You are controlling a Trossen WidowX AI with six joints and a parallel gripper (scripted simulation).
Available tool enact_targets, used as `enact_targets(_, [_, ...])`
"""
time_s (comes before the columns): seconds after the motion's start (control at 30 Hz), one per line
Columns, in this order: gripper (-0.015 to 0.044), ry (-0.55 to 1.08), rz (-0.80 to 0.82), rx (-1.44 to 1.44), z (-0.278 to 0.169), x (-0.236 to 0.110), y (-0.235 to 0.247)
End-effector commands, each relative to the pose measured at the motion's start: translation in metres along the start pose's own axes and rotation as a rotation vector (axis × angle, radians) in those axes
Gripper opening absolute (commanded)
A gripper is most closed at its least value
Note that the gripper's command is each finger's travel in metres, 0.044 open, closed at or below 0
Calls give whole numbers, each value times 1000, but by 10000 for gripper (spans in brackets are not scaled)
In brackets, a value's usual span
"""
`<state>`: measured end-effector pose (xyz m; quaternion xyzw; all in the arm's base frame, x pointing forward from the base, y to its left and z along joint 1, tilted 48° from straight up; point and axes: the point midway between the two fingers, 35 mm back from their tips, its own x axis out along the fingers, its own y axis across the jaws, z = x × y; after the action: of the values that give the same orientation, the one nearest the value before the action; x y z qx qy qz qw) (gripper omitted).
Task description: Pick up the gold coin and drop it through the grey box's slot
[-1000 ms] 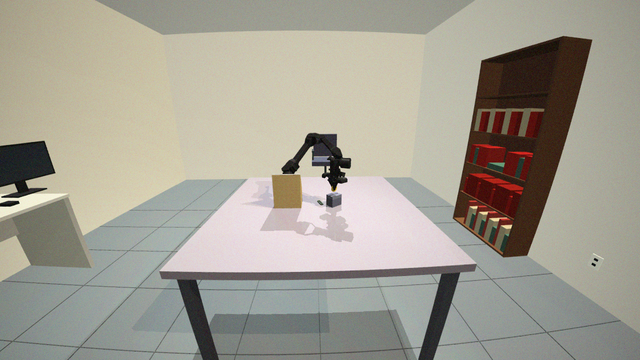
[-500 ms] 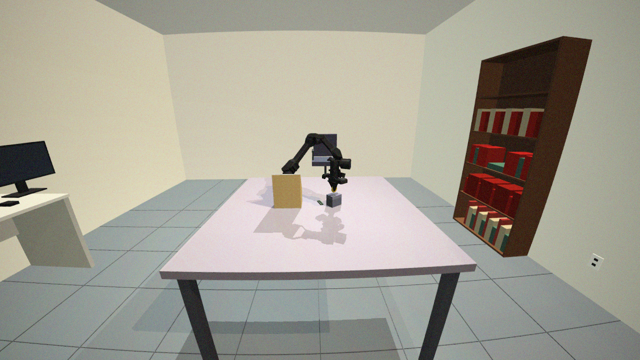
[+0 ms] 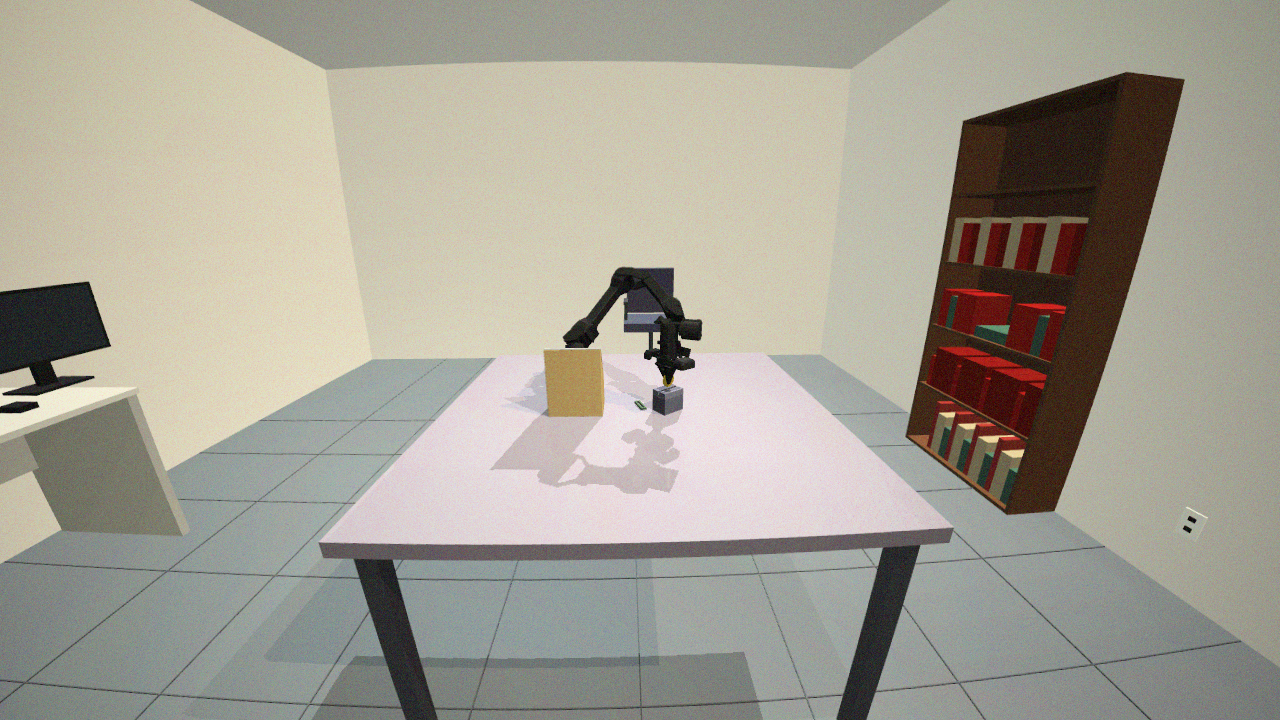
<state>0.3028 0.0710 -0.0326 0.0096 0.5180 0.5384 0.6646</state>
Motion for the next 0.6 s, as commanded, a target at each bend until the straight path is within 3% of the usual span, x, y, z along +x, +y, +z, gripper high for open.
enact_targets(0.0, [0, -5, 4, 5, 0, 3, 1])
enact_targets(0.33, [0, -5, 4, 4, 0, 7, 1])
enact_targets(0.53, [157, 0, 0, 0, 0, 5, 0])
enact_targets(0.57, [161, 0, 0, 0, 0, 5, 0])
